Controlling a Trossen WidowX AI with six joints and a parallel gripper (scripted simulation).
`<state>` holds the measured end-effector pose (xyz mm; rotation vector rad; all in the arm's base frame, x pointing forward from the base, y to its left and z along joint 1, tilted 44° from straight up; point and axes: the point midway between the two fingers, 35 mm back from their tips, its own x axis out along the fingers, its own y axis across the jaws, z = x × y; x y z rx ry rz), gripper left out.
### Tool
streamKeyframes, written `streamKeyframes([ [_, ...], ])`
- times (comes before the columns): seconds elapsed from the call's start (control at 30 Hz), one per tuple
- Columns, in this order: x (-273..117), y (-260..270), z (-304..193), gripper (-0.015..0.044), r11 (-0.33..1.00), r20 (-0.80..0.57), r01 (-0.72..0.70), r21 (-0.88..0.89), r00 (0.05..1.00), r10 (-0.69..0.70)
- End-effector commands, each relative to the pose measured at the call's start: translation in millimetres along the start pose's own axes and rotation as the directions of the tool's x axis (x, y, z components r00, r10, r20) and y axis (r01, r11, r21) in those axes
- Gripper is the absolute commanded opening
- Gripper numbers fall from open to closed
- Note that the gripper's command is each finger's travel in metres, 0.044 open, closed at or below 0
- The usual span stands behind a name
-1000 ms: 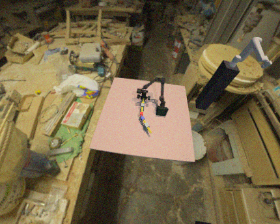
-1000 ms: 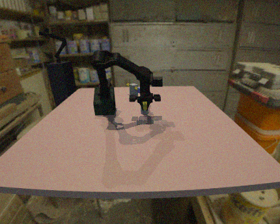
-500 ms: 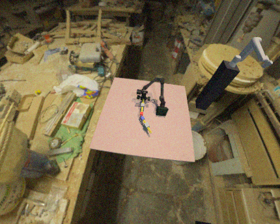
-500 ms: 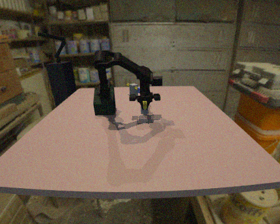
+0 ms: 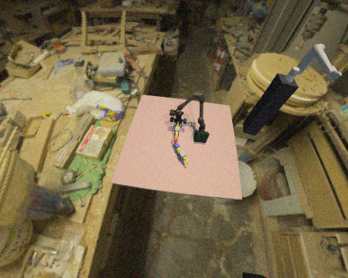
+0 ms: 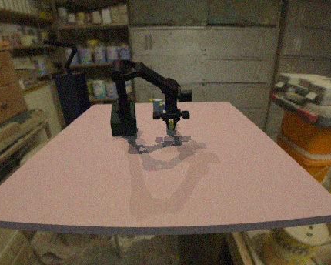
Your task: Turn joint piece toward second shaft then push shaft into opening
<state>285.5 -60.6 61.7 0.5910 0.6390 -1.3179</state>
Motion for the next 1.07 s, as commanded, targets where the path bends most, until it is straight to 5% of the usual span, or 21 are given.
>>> streamKeyframes([
  [0.0, 0, 0, 0, 0.0146, 1.0, 0.0, -0.001, 0.003, 1.0, 0.001],
  [0.37, 0, 0, 0, 0.0434, 1.0, 0.0, -0.001, 0.003, 1.0, 0.001],
  [0.83, 0, 0, 0, 0.044, 1.0, 0.0, -0.001, 0.003, 1.0, 0.001],
  [1.03, -29, 0, -1, 0.044, 1.0, -0.007, 0.0, -0.005, 1.0, 0.0],
])
